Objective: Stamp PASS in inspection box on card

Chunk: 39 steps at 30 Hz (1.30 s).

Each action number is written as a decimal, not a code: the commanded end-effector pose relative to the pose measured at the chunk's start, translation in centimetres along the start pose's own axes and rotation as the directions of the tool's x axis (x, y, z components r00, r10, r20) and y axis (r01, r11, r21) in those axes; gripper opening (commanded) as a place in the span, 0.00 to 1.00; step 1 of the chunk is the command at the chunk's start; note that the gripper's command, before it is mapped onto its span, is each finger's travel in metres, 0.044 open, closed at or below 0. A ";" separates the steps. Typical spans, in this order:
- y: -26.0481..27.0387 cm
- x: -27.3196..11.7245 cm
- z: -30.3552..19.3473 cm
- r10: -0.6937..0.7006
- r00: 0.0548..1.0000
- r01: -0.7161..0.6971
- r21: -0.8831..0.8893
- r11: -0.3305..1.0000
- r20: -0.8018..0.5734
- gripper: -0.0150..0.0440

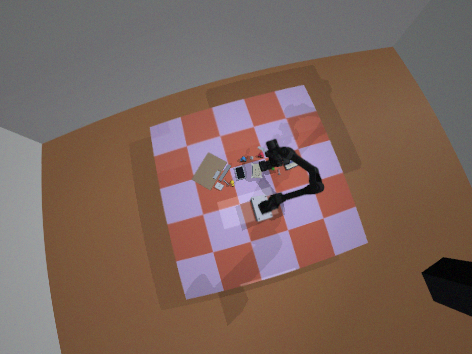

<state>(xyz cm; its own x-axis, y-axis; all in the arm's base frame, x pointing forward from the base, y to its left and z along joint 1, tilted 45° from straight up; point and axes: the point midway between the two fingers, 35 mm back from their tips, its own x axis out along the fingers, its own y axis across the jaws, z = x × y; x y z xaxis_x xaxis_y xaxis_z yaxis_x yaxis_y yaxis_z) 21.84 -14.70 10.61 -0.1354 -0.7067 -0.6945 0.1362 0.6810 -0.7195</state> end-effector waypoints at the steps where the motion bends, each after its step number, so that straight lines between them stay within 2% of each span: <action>1: -0.1 -0.3 0.1 -0.004 1.000 0.004 0.004 1.000 0.005 0.25; 22: 8.8 -1.0 3.8 0.028 1.000 -0.028 0.000 1.000 0.012 0.25; 39: 17.9 -1.1 4.4 0.018 1.000 -0.018 0.003 1.000 0.008 0.25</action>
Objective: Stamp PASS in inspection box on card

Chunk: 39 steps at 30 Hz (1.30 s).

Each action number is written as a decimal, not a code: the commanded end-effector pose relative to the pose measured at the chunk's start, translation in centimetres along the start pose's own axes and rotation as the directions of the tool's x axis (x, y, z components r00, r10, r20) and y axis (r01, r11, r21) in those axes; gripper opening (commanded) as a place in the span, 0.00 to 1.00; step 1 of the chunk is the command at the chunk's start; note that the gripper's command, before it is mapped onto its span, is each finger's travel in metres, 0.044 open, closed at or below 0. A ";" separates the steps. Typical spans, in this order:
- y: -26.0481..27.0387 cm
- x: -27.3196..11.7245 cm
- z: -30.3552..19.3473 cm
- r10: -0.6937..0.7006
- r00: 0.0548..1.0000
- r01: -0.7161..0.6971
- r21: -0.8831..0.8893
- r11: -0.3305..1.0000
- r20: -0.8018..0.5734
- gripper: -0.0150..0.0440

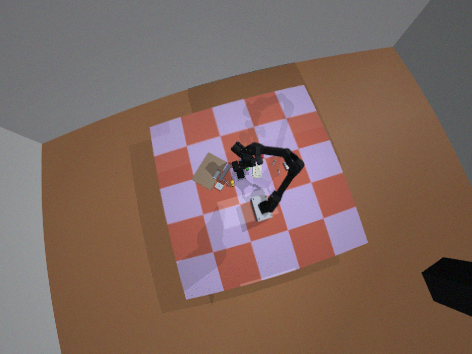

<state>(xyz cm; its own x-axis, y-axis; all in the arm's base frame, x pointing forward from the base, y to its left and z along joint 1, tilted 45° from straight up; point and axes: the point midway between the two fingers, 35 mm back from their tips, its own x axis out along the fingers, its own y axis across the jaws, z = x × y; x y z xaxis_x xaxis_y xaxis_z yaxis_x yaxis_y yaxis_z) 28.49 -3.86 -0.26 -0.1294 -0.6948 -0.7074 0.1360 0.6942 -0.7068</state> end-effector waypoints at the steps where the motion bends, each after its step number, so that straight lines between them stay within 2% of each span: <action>1: 2.3 -0.1 -0.1 -0.002 1.000 0.002 0.006 1.000 0.004 0.25; 8: 5.2 0.2 -0.6 -0.014 1.000 0.014 0.009 1.000 0.004 0.25; 39: 5.3 2.0 -0.4 -0.013 1.000 0.013 0.007 1.000 0.004 0.25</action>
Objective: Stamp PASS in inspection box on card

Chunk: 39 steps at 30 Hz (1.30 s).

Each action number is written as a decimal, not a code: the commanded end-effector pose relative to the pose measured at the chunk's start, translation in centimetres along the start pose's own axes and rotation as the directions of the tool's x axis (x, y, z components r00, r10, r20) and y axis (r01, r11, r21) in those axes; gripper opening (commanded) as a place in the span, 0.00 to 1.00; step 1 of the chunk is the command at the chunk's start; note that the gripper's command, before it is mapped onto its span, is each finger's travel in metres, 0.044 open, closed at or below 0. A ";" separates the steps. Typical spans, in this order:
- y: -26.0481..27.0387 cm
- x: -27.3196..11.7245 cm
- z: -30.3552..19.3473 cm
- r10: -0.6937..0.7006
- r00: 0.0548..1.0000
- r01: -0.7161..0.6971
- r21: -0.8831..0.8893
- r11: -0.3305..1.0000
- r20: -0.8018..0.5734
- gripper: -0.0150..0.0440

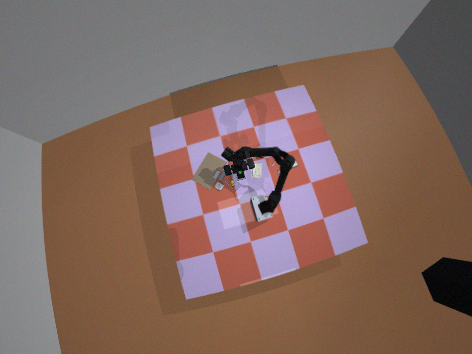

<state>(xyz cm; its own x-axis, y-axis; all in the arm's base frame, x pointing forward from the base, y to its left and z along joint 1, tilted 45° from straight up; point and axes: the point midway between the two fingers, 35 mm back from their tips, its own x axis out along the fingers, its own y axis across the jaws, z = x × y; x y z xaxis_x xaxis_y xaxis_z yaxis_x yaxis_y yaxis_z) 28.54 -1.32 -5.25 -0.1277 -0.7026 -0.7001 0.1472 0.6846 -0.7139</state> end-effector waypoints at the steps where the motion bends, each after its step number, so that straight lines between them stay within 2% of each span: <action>1: 0.0 0.3 0.0 -0.003 1.000 0.003 -0.005 1.000 0.001 0.25; 39: -0.1 2.8 0.0 -0.005 1.000 0.005 -0.005 1.000 0.001 0.25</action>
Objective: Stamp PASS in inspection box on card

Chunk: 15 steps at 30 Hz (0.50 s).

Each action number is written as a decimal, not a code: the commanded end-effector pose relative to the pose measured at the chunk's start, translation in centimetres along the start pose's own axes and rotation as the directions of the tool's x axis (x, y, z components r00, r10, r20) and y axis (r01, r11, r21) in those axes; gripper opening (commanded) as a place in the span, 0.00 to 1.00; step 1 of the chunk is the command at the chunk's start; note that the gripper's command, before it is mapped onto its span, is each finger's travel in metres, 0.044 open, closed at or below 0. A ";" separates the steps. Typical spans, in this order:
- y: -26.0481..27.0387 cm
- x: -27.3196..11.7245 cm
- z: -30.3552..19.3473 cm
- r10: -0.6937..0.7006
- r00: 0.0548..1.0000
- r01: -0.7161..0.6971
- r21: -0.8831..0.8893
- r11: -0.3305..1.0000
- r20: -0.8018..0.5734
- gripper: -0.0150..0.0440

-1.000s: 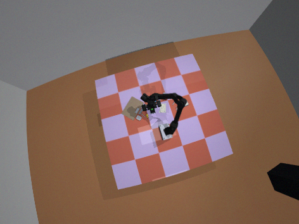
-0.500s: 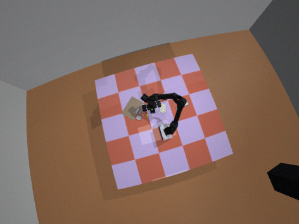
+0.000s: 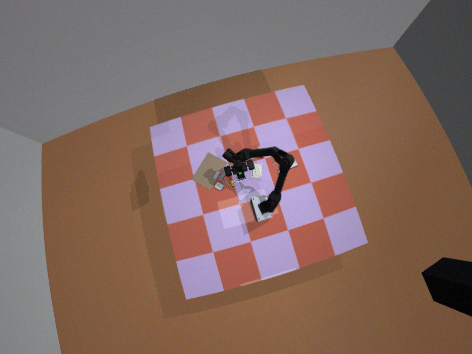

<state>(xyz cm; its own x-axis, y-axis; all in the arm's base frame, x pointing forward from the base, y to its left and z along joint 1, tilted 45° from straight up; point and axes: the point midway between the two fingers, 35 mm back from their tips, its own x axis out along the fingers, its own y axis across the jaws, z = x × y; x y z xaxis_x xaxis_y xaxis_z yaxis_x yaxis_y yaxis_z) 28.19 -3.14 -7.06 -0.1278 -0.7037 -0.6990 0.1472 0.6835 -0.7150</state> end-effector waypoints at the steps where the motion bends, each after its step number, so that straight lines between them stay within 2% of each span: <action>1: -0.1 0.3 0.0 -0.003 1.000 0.003 -0.005 1.000 0.001 0.25; 15: -0.1 1.2 -0.1 -0.005 1.000 0.005 -0.005 1.000 0.001 0.25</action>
<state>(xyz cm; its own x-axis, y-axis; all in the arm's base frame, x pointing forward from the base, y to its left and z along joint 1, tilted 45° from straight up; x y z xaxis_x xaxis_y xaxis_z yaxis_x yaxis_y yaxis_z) 27.99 -3.84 -7.72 -0.1283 -0.7045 -0.6980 0.1472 0.6825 -0.7159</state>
